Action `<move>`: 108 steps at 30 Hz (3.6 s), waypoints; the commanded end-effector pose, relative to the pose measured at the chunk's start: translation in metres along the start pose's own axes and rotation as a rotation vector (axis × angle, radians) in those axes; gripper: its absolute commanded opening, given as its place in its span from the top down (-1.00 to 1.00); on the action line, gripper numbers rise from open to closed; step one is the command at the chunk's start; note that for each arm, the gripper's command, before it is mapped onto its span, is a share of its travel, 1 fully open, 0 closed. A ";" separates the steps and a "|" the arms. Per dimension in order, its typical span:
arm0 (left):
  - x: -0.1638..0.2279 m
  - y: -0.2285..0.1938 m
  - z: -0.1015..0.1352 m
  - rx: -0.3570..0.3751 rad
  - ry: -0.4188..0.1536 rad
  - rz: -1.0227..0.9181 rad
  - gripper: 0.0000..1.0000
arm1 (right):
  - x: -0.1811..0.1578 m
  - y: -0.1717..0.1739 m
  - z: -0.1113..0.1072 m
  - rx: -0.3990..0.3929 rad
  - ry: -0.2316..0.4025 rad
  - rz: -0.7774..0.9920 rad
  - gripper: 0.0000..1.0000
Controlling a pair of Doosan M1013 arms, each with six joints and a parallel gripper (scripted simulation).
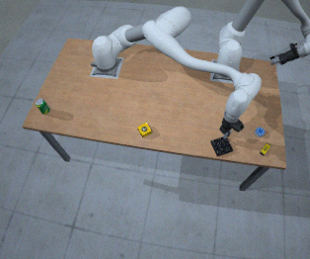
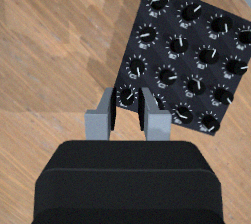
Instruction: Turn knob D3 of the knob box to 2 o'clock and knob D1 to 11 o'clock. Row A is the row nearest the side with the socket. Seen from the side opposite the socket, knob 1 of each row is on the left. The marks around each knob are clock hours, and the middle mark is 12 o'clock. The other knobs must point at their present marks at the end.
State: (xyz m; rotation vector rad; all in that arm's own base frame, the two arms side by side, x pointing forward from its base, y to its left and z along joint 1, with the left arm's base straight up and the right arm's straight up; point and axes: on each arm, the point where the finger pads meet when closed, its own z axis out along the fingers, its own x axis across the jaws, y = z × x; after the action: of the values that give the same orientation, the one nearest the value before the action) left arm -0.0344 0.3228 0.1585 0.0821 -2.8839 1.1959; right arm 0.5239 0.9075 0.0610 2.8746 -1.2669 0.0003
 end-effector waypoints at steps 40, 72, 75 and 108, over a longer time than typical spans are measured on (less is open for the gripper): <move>0.000 0.000 0.000 -0.001 0.000 0.000 -1.00 | 0.000 0.000 0.012 0.002 -0.001 0.000 0.40; 0.000 0.000 0.000 -0.001 0.000 0.000 -1.00 | 0.000 0.000 0.012 0.002 -0.001 -0.310 0.40; 0.000 0.000 0.000 -0.001 0.000 0.000 -1.00 | 0.000 0.000 0.012 0.002 -0.001 -0.387 0.40; 0.000 0.000 0.000 -0.001 0.000 0.000 -1.00 | 0.000 0.000 0.012 0.002 0.000 -0.949 0.40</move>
State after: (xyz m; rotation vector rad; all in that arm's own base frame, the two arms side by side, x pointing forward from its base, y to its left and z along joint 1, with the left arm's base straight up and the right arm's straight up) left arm -0.0344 0.3228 0.1585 0.0821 -2.8839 1.1959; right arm 0.5239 0.9074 0.0471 3.1366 0.1692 0.0003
